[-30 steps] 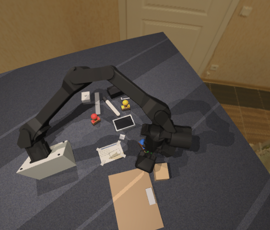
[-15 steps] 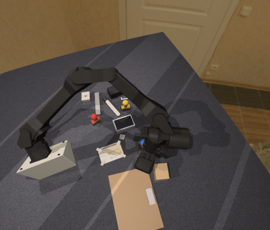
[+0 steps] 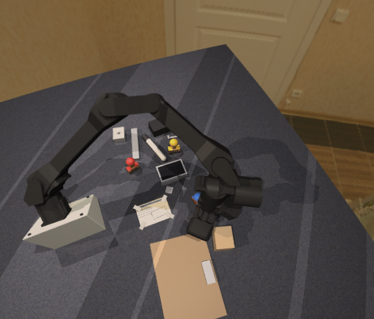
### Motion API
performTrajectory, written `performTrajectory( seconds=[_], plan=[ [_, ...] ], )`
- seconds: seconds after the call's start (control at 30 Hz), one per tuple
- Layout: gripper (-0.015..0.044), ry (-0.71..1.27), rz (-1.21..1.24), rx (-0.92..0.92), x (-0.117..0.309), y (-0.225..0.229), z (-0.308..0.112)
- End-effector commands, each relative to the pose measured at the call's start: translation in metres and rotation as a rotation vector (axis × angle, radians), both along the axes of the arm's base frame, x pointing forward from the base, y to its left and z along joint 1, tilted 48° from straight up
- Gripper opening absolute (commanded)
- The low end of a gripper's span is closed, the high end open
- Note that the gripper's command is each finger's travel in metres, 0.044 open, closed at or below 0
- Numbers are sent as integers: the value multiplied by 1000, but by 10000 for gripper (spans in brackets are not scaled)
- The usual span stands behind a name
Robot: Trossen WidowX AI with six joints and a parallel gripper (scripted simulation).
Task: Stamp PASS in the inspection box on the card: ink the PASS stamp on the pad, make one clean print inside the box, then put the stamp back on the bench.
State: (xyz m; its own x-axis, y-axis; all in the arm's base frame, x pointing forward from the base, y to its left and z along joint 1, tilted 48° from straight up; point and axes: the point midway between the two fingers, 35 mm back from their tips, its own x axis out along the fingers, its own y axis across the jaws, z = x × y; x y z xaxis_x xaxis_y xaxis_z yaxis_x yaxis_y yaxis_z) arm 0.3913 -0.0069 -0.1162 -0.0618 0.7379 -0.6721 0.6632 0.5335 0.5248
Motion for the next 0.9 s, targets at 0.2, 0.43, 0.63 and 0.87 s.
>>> performTrajectory(
  seconds=[0.2,0.43,0.63,0.87],
  plan=[
    [0,-1,0,0,1,-3,3],
    [0,-2,-1,-1,1,-6,5],
    [0,-2,-1,-1,2,-8,7],
    [0,-2,-2,-1,2,-11,9]
  ],
)
